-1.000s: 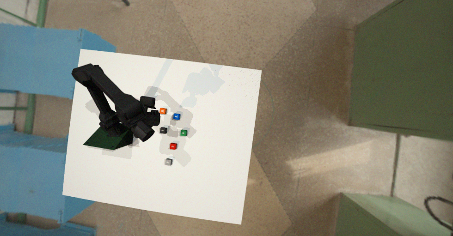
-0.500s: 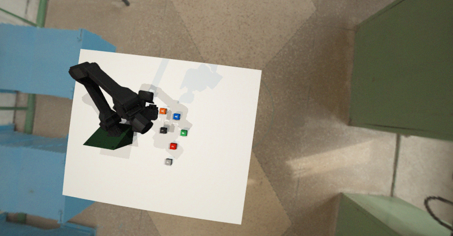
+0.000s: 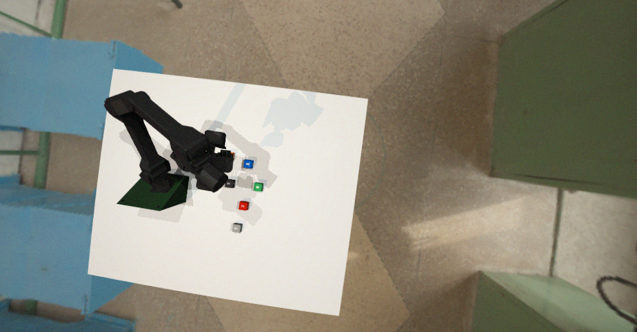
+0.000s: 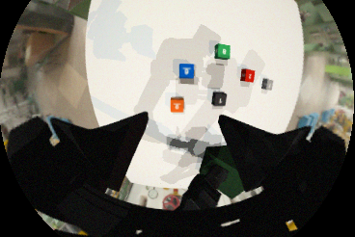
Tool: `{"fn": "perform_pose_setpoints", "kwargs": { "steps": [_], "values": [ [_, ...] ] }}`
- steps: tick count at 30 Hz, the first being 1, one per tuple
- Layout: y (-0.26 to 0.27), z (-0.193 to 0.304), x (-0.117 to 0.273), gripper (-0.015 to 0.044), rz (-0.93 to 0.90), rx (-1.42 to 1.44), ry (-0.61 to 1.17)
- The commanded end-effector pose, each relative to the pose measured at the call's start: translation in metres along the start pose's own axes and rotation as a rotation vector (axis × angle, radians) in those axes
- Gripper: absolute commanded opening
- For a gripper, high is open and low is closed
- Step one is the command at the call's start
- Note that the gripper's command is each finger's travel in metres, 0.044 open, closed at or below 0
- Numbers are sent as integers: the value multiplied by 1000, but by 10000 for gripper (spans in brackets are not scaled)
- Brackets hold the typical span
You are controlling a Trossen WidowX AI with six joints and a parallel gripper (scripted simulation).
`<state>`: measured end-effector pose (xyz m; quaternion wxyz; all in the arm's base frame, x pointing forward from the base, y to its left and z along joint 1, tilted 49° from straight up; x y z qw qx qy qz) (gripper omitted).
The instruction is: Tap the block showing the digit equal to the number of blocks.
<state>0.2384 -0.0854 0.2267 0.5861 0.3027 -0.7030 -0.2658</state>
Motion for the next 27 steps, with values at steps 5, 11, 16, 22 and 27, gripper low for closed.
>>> {"fn": "perform_pose_setpoints", "kwargs": {
  "steps": [5, 11, 16, 22, 27],
  "values": [
    [-27, -54, -6, 400, -6, 33, 7],
    [-27, -54, -6, 400, -6, 33, 7],
    [-27, -54, -6, 400, -6, 33, 7],
    [-27, -54, -6, 400, -6, 33, 7],
    [-27, -55, -15, 348, -4, 33, 7]
  ]
}}
Point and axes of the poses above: the point midway between the two fingers, 35 mm back from their tips, its own x axis back along the fingers, its own y axis across the jaws, z = x × y, the point moved 9 cm from there along x, back along the fingers, and after that the axes turned 13 degrees about x, right-handed, at the moved point
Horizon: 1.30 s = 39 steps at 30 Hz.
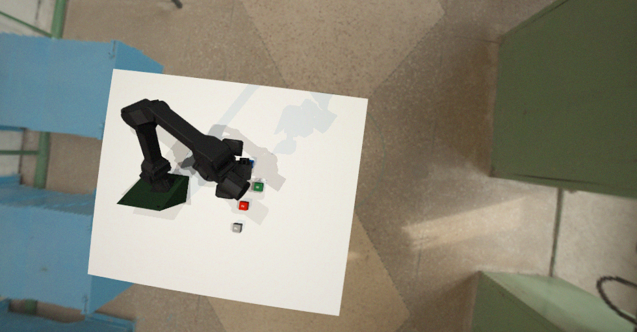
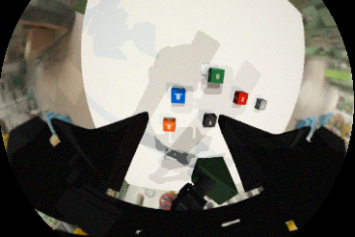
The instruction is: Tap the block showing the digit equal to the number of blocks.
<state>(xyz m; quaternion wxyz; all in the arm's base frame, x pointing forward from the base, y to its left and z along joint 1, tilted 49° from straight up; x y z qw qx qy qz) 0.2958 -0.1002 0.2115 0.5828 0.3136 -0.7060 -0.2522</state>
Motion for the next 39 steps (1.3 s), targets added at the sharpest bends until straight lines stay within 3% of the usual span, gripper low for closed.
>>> {"fn": "perform_pose_setpoints", "kwargs": {
  "steps": [1, 6, 13, 39],
  "values": [
    [0, -2, -19, 321, -3, -2, 1],
    [2, 0, -78, 190, -9, -1, -1],
    [2, 0, -80, 20, -9, -1, -1],
    [2, 0, -108, 20, -11, -1, -1]
  ]
}}
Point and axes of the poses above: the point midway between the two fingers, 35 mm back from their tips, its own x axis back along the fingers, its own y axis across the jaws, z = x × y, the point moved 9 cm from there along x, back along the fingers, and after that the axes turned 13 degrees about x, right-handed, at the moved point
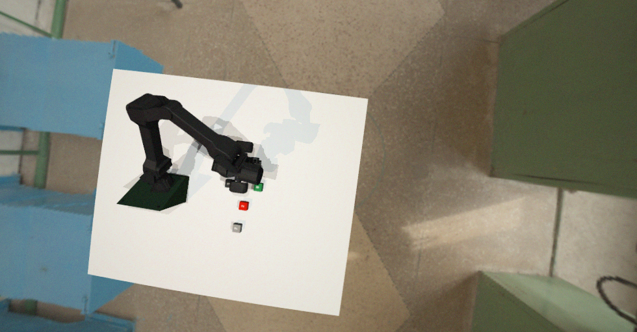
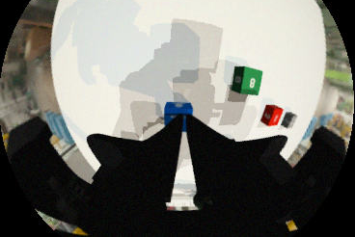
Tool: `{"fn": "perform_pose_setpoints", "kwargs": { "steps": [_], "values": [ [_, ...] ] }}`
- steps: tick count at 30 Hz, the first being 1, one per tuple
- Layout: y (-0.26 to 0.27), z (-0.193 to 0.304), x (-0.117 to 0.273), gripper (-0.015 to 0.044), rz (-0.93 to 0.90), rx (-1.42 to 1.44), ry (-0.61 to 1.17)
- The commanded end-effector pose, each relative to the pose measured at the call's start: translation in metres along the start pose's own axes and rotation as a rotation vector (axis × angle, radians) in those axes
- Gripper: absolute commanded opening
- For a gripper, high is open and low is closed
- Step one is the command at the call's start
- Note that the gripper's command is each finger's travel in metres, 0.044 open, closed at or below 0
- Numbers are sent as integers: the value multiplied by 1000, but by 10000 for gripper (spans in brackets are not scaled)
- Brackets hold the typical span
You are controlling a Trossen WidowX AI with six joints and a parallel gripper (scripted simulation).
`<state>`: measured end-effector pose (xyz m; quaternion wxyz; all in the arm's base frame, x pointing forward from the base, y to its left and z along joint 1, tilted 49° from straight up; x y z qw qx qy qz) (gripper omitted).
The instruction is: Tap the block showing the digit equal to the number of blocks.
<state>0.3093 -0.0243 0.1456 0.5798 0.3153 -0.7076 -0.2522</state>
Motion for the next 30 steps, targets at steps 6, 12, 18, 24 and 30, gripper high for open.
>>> {"fn": "perform_pose_setpoints", "kwargs": {
  "steps": [6, 12, 18, 24, 30],
  "values": [
    [1, 1, -8, 20, -8, -5, 4],
    [0, 1, 22, 20, -6, -6, 5],
    [33, 13, 53, 125, -4, -30, 2],
    [95, 48, 103, 283, -3, -76, -1],
    [95, 48, 103, 400, -3, -76, -1]
  ]
}}
Point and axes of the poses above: the point midway between the two fingers, 35 mm back from their tips, its own x axis back along the fingers, its own y axis across the jaws, z = x × y, the point moved 9 cm from there along x, back along the fingers, and after that the axes turned 13 degrees about x, right-handed, at the moved point
